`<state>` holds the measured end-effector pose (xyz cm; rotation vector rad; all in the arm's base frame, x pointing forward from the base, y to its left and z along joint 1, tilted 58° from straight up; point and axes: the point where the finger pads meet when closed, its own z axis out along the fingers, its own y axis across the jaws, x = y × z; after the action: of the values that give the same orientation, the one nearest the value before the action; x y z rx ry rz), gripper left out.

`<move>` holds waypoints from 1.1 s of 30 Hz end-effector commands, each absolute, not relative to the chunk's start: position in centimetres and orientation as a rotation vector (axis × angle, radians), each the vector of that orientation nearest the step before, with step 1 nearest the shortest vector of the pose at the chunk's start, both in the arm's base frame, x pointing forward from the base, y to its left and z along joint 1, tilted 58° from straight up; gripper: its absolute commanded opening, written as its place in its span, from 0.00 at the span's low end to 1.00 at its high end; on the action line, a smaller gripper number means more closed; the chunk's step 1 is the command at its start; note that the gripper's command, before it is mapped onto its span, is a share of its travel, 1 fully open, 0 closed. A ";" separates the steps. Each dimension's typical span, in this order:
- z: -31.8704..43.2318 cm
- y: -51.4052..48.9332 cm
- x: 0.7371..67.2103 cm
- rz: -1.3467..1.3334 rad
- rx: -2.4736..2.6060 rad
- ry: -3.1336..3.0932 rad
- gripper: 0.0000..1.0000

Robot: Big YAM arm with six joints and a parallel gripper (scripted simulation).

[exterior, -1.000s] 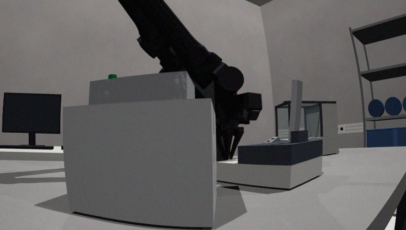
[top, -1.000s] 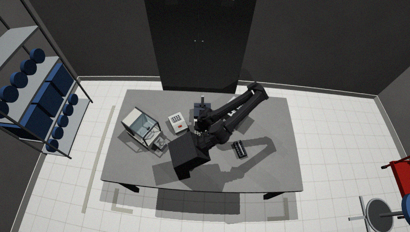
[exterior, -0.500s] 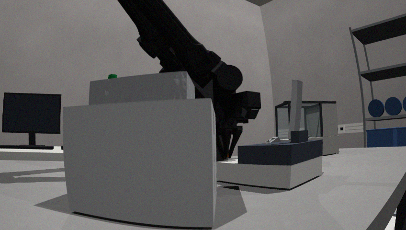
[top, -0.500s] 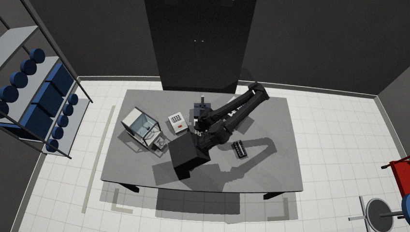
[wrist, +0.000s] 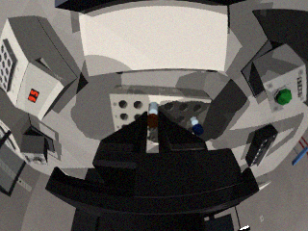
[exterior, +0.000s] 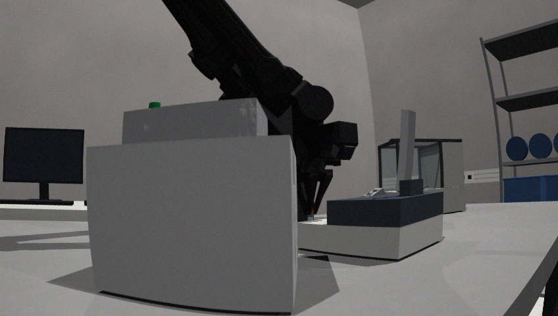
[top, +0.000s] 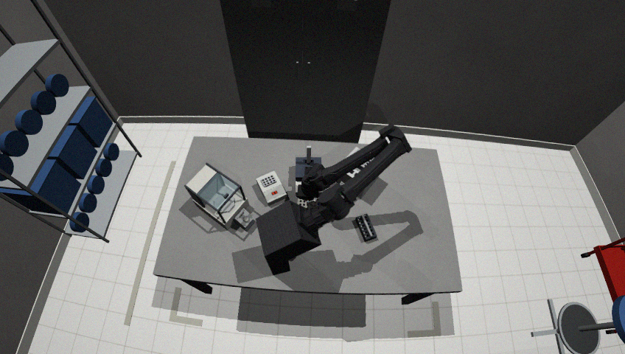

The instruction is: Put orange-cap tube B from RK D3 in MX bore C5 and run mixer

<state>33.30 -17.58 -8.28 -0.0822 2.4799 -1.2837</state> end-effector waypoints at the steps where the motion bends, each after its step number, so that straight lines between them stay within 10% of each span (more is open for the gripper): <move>1: -7.9 -16.4 32.1 -1.274 -0.099 2.485 0.09; 33: -7.4 -15.7 31.7 -1.273 -0.102 2.488 0.09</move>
<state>32.95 -16.71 -7.34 -0.0770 2.4765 -1.2864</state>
